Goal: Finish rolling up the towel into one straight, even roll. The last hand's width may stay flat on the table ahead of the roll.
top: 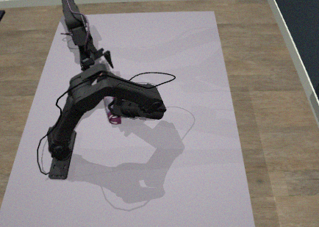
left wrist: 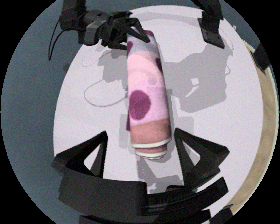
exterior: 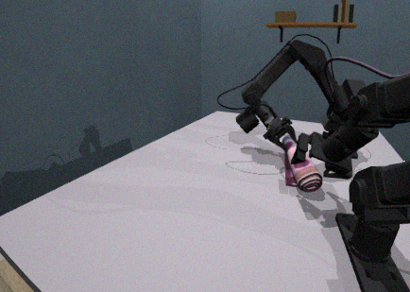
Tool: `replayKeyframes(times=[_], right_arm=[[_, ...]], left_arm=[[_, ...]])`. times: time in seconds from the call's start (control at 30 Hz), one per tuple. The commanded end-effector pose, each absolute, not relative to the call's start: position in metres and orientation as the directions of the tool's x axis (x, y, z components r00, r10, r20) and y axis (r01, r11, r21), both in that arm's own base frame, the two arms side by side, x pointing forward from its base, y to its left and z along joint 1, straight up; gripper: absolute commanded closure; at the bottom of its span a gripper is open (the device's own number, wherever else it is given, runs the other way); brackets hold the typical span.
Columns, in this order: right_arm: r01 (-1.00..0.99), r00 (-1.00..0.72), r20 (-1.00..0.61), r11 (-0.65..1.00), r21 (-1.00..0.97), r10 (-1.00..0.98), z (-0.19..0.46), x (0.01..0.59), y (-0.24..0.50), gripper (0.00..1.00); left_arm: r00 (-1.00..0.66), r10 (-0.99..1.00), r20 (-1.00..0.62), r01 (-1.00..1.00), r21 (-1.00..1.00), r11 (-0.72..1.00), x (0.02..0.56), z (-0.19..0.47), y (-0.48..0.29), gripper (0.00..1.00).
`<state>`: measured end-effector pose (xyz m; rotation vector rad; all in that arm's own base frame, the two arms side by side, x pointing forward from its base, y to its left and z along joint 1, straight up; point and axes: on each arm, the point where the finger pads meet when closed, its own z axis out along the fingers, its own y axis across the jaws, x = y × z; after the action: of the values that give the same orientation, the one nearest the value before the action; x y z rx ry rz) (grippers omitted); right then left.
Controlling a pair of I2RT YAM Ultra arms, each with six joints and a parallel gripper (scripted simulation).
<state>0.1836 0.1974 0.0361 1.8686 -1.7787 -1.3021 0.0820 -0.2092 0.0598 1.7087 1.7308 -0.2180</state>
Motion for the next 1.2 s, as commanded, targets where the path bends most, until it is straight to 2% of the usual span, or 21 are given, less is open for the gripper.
replayKeyframes(times=[0.0, 0.2, 0.53, 0.87, 1.03, 1.17], right_arm=[[-0.668, -0.122, -0.419, -0.238, 0.705, -0.900, 0.030, 0.183, 0.199, 0.61], [-0.668, -0.122, -0.419, -0.238, 0.705, -0.900, 0.030, 0.183, 0.199, 0.61], [-0.668, -0.122, -0.419, -0.238, 0.705, -0.900, 0.030, 0.183, 0.199, 0.61], [-0.668, -0.122, -0.419, -0.238, 0.705, -0.900, 0.030, 0.183, 0.199, 0.61], [-0.668, -0.122, -0.419, -0.238, 0.705, -0.900, 0.030, 0.183, 0.199, 0.61], [-0.668, -0.122, -0.419, -0.238, 0.705, -0.900, 0.030, 0.183, 0.199, 0.61]], left_arm=[[0.112, 0.789, -0.604, 0.931, 0.342, 0.129, 0.082, 0.055, -0.223, 0.02], [0.113, 0.789, -0.604, 0.931, 0.342, 0.129, 0.081, 0.033, -0.223, 0.02], [0.113, 0.789, -0.604, 0.931, 0.342, 0.129, 0.085, 0.042, -0.242, 0.02], [0.113, 0.789, -0.604, 0.931, 0.342, 0.129, 0.085, 0.042, -0.242, 0.45], [0.113, 0.789, -0.604, 0.931, 0.342, 0.129, 0.085, 0.042, -0.242, 0.50], [0.113, 0.789, -0.604, 0.931, 0.342, 0.129, 0.085, 0.042, -0.242, 0.51]])
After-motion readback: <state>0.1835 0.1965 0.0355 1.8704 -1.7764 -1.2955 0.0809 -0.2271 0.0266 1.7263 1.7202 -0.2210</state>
